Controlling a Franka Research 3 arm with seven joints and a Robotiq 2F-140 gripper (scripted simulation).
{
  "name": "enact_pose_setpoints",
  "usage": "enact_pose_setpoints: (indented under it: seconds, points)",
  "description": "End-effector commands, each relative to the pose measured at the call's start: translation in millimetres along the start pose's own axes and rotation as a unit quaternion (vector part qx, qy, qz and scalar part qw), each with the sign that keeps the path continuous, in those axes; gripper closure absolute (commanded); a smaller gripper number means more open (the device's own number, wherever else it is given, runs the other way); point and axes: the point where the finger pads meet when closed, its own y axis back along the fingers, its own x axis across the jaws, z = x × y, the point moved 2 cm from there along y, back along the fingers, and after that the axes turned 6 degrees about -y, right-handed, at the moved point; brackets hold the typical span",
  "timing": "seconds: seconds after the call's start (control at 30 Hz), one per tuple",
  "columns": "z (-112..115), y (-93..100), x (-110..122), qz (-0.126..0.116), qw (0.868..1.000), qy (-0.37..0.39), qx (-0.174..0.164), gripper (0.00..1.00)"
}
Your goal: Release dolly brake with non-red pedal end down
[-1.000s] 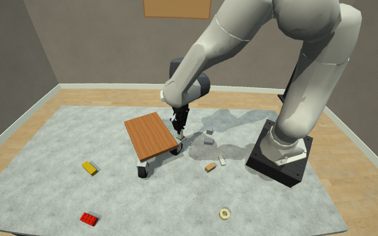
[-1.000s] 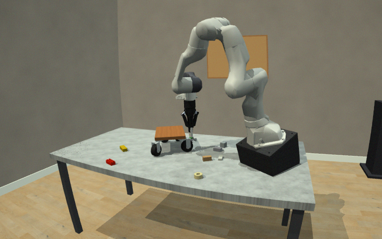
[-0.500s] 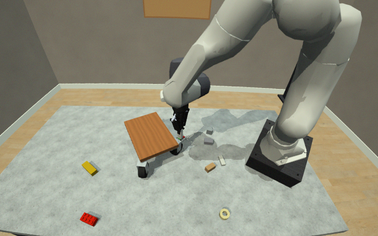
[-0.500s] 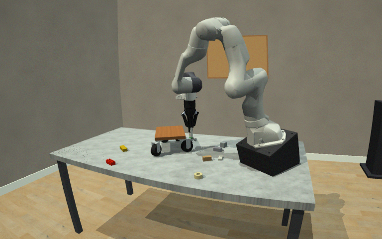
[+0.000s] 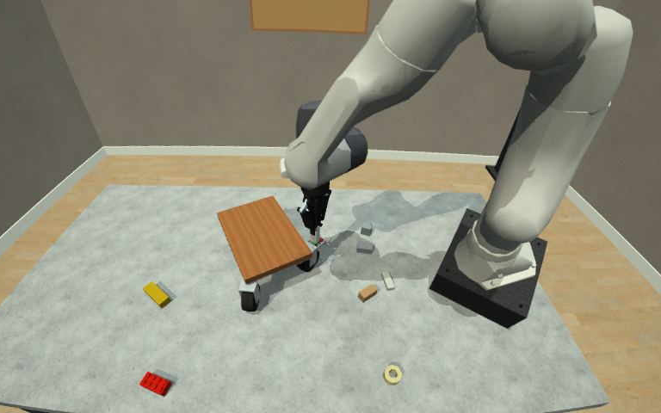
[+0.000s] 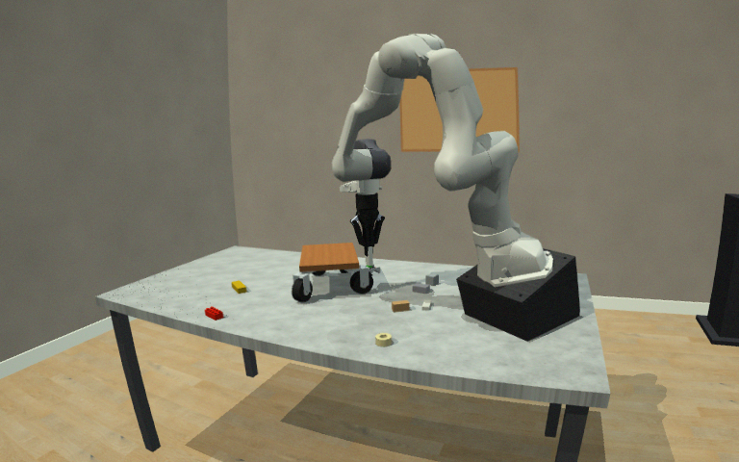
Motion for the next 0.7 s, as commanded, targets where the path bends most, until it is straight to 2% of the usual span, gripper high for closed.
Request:
enact_pose_setpoints:
  seconds: [0.0, 0.67]
  points:
    - [-0.1, -0.8, -1.6, -0.001, 1.0, 0.0, 0.0, 1.0]
    - [-0.1, -7.3, -1.6, -0.001, 1.0, 0.0, 0.0, 1.0]
